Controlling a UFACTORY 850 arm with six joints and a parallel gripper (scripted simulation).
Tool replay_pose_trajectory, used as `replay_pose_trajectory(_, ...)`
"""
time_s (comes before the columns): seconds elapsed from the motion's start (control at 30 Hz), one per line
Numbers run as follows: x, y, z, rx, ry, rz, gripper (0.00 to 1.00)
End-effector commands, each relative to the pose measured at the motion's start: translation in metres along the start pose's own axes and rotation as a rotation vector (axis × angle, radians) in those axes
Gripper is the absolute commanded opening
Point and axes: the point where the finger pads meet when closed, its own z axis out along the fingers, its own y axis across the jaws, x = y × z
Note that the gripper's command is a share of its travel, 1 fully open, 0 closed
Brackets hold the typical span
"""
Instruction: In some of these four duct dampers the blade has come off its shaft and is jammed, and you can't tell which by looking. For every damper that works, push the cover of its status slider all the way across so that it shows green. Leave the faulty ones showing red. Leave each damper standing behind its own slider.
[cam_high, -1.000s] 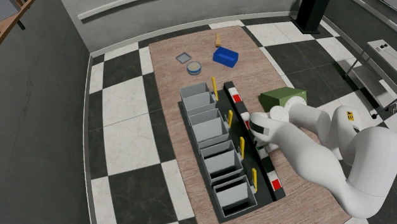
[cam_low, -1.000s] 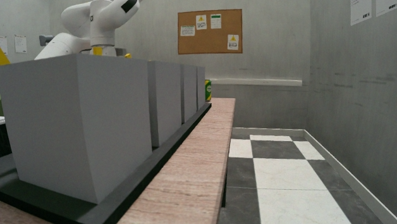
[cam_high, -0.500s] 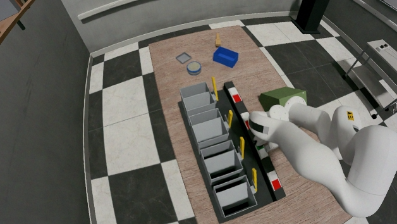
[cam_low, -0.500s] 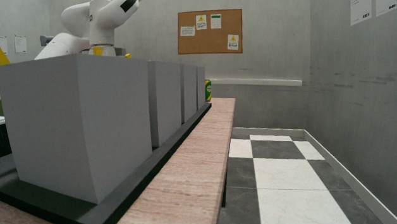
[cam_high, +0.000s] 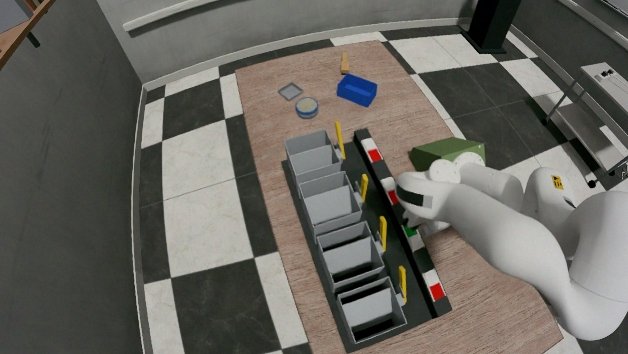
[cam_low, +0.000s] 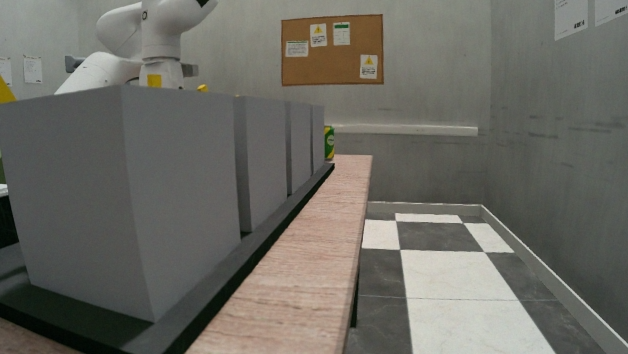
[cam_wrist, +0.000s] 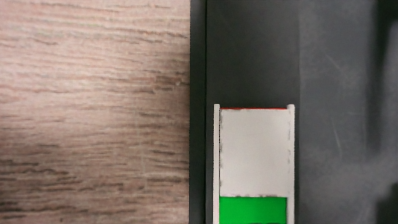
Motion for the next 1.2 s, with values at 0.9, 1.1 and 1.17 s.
replay_pose_trajectory(0.9,0.0,0.001,-0.026,0.001,0.001,0.0,0.0)
replay_pose_trajectory(1.1,0.0,0.001,-0.042,0.001,0.001,0.0,0.0)
replay_pose_trajectory(1.17,0.0,0.001,-0.045,0.001,0.001,0.0,0.0)
